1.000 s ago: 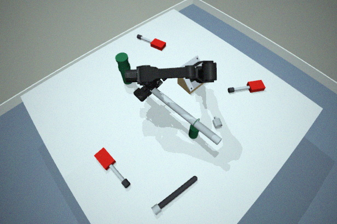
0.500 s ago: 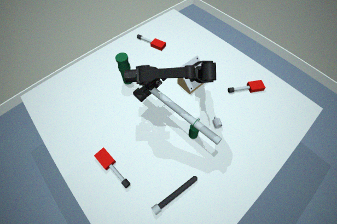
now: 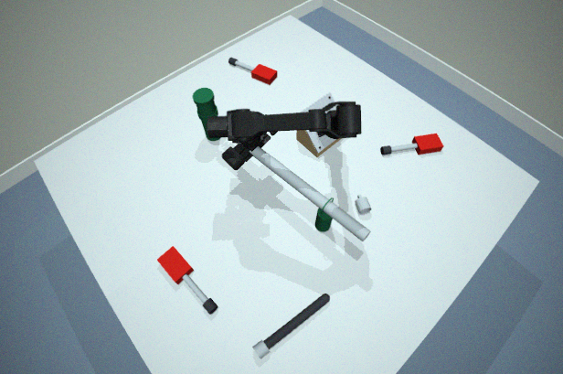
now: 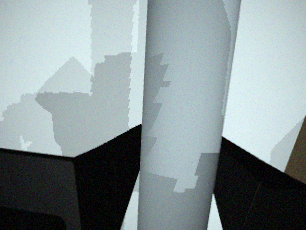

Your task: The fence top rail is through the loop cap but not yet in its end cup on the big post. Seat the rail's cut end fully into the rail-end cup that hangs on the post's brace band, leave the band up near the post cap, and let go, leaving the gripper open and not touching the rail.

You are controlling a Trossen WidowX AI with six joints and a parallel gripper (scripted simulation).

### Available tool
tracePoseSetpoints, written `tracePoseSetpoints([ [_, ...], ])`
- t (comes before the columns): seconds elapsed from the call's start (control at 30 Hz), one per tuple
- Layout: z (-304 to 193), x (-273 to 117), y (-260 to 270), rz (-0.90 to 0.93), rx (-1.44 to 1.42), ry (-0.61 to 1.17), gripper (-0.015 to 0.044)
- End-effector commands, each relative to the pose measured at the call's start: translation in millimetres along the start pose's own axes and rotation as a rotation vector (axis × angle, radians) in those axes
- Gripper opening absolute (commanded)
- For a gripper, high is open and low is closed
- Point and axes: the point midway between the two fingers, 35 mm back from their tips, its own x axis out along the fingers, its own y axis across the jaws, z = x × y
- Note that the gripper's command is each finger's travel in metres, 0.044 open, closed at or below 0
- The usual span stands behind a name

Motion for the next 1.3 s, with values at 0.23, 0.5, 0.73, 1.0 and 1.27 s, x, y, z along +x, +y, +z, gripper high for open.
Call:
tracePoseSetpoints([
  [0.23, -7.7, -5.1, -2.9, -0.001, 0.003, 0.002, 0.0],
  [0.5, -13.3, -8.3, -3.5, -0.001, 0.003, 0.002, 0.0],
  [0.73, -7.0, -6.5, -3.2, -0.004, 0.001, 0.001, 0.0],
  [1.0, 3.9, -3.2, -3.0, -0.009, -0.001, 0.0, 0.0],
  [1.27, 4.2, -3.1, -3.0, -0.009, -0.001, 0.0, 0.0],
])
